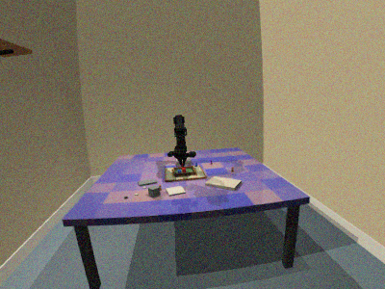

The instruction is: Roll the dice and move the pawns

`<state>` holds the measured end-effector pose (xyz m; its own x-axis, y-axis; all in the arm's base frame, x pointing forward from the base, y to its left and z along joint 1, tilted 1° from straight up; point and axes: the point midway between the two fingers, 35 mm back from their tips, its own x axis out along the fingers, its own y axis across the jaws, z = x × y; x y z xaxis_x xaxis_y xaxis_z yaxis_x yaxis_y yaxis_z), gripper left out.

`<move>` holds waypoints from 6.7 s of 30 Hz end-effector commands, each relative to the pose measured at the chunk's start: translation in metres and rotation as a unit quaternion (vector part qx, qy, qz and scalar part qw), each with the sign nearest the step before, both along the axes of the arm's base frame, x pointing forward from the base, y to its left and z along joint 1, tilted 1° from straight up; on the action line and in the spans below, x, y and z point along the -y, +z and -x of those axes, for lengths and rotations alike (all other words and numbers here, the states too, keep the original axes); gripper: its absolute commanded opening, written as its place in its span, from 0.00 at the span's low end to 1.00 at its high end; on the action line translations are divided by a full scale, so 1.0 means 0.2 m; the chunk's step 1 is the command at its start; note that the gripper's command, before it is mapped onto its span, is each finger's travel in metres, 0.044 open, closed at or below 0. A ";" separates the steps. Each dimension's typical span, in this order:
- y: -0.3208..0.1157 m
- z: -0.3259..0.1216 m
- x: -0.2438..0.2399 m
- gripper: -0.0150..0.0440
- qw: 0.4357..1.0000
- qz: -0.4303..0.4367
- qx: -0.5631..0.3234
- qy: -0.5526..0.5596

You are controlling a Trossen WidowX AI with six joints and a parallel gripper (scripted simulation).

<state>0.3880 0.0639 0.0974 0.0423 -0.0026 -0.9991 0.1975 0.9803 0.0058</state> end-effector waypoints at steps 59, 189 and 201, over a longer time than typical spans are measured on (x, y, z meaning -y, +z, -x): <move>-0.12 0.12 -0.21 0.91 1.000 0.002 -0.003 -0.013; -0.04 1.12 0.05 0.25 0.999 0.003 -0.012 -0.042; -0.13 1.12 0.22 0.25 0.999 0.005 -0.011 -0.044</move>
